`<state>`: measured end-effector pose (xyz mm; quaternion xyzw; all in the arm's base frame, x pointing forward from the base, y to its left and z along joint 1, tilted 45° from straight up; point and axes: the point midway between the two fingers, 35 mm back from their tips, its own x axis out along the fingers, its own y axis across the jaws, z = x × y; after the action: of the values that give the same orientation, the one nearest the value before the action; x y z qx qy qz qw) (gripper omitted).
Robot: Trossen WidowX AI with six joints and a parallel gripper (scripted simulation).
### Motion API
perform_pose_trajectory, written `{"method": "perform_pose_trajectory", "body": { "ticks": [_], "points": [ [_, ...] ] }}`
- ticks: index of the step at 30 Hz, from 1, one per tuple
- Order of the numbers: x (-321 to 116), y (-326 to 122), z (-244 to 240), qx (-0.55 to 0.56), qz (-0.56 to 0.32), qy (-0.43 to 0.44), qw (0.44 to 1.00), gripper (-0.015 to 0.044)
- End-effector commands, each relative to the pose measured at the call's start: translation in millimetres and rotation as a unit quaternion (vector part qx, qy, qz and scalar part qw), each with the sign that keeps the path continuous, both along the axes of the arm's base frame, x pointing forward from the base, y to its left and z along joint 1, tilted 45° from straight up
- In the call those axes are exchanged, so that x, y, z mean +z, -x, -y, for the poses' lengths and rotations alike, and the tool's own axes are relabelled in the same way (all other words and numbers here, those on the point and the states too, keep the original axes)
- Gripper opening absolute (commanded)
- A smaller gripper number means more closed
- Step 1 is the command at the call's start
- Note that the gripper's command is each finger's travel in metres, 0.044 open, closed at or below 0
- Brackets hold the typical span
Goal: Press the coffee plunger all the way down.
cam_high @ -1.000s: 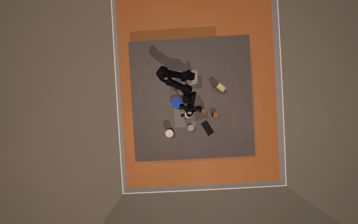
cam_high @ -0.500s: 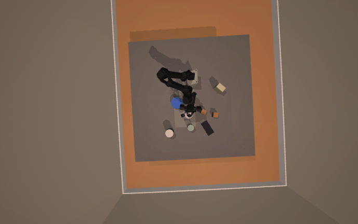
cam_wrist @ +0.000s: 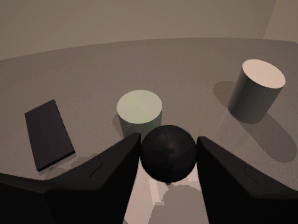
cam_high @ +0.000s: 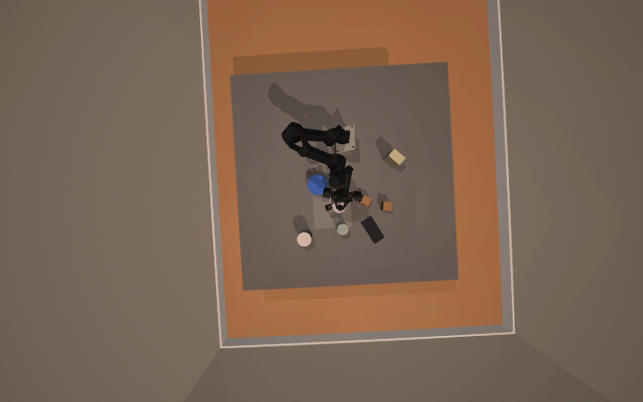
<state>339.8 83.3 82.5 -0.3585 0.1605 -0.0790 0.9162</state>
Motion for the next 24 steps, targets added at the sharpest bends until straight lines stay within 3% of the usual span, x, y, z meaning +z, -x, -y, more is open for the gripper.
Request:
{"method": "perform_pose_trajectory", "body": {
  "ticks": [1,24],
  "points": [
    [-3.8,-0.5,3.6,-0.007,-0.007,0.007,1.000,0.0124],
    [-1.0,-2.2,-0.1,-0.002,-0.002,0.002,1.000,0.0124]
  ]
}}
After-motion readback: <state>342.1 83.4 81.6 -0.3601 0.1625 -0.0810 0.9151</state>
